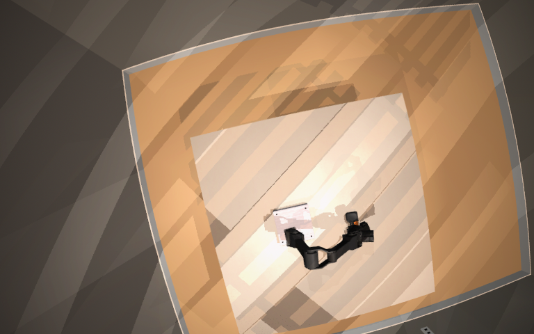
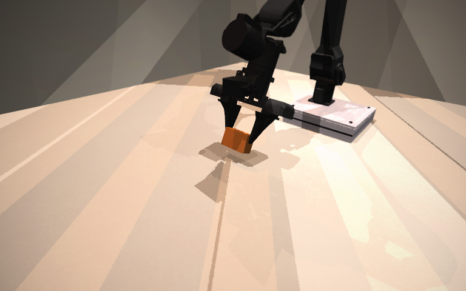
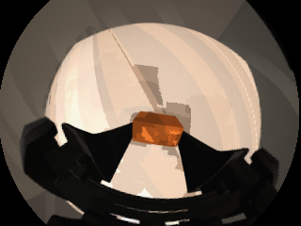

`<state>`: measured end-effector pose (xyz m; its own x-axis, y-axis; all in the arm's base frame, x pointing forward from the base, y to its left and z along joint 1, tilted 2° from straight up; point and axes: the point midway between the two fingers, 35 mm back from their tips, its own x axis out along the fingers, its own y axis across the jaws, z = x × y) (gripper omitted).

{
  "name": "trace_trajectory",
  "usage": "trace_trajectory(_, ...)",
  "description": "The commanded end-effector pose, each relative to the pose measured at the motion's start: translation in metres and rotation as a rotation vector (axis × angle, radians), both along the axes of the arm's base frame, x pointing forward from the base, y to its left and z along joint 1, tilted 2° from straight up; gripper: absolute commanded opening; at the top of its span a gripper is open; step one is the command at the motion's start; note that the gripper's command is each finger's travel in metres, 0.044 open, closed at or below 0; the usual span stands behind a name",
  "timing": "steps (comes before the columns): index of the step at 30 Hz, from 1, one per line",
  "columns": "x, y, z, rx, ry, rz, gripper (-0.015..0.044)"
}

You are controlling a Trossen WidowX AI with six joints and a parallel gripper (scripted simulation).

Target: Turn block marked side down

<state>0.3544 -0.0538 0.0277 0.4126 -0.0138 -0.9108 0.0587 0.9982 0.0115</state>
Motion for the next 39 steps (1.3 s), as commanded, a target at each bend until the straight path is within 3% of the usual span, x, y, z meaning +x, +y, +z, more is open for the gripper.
trace_trajectory(1, -0.002, 0.001, 0.002, -0.002, -0.064, 0.001, 0.0000)
trace_trajectory(39, 0.009, -0.001, -0.041, -0.027, -0.519, -0.008, 0.0000)
